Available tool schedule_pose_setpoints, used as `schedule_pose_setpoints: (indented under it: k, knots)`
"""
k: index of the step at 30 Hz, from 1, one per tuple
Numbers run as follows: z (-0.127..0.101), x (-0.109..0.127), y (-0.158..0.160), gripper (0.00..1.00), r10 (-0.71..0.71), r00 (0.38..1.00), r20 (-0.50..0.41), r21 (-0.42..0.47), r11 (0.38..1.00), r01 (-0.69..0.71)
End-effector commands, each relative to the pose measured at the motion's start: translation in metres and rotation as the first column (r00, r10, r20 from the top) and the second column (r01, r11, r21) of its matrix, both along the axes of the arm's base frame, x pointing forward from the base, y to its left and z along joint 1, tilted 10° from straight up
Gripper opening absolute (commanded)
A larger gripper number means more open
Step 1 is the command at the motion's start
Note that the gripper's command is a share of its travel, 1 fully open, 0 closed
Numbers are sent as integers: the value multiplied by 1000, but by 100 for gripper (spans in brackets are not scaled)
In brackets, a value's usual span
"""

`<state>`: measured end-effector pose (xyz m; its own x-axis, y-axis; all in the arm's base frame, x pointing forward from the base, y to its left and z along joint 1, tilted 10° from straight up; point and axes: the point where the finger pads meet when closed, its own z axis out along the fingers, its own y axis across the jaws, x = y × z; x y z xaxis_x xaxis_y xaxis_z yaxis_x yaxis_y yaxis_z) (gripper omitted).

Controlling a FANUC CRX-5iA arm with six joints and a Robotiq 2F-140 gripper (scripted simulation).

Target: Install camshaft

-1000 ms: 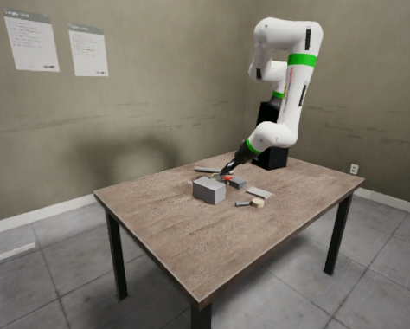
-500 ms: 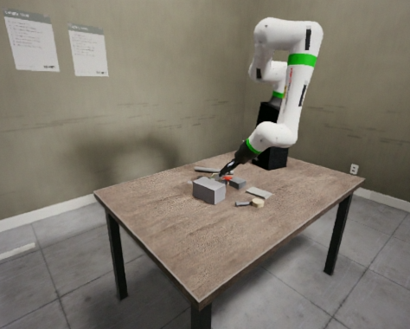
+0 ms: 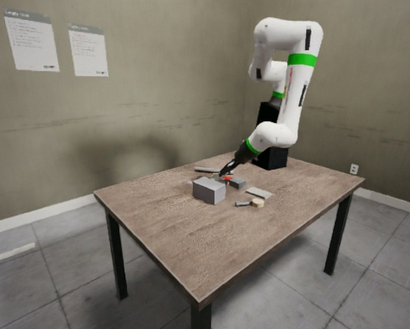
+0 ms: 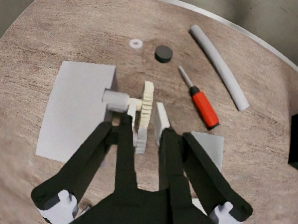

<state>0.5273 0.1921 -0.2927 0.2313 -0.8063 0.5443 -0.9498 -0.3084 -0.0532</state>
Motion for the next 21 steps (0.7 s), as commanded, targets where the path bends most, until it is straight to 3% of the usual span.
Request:
schedule_pose_setpoints:
  k: [1, 21]
  knots:
    - [1, 1, 0, 27, 0, 1000, 1, 1, 1000, 0]
    - [2, 0, 1, 27, 0, 1000, 1, 1, 1000, 0]
